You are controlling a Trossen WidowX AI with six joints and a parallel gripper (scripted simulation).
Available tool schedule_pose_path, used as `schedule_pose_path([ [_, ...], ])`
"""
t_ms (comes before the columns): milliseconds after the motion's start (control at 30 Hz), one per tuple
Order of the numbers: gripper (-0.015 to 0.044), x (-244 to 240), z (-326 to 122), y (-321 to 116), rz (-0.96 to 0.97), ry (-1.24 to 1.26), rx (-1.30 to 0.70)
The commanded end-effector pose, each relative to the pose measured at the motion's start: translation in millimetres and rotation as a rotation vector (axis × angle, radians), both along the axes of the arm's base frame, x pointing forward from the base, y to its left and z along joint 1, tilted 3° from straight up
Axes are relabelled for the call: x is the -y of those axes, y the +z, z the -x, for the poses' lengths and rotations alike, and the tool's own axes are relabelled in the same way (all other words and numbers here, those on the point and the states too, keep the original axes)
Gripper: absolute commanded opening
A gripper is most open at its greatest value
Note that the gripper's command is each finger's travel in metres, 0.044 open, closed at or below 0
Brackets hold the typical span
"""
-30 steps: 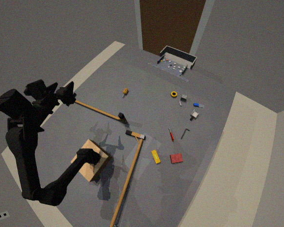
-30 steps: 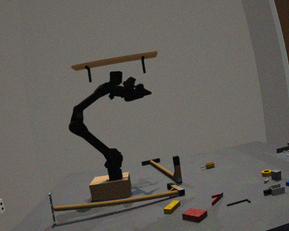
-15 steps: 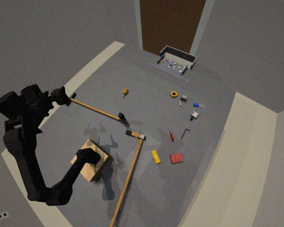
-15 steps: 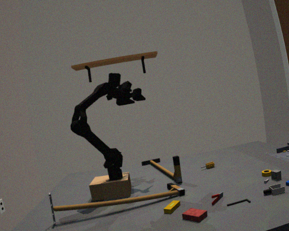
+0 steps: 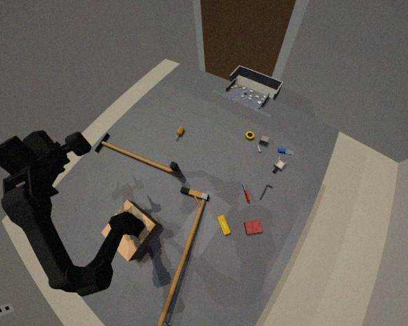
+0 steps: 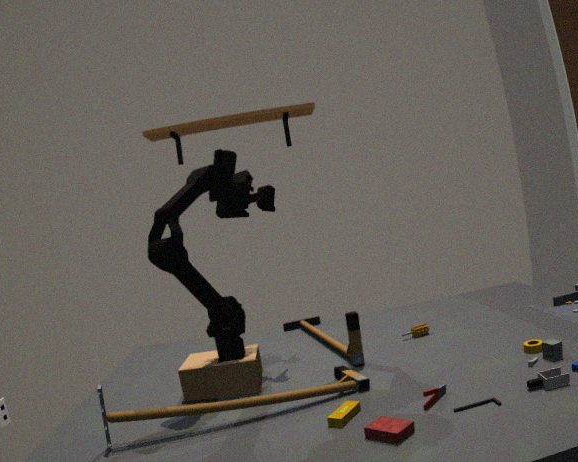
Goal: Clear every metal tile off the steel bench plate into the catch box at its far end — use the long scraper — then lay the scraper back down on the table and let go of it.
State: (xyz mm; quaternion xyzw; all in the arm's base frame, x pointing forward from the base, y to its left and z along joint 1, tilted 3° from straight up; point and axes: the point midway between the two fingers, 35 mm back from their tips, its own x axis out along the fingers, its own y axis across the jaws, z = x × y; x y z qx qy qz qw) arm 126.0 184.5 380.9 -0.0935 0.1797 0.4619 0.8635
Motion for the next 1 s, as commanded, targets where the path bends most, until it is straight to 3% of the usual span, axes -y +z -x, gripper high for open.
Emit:
schedule_pose_path([
  [0,0.0440,-4.1,11.6,-3.9,0.016,0.061,-0.014],
  [300,0.0440,-11.9,41.1,-13.2,0.052,0.207,-0.057],
  [967,0.0440,-12.0,41.7,-13.3,0.052,0.210,-0.058],
])
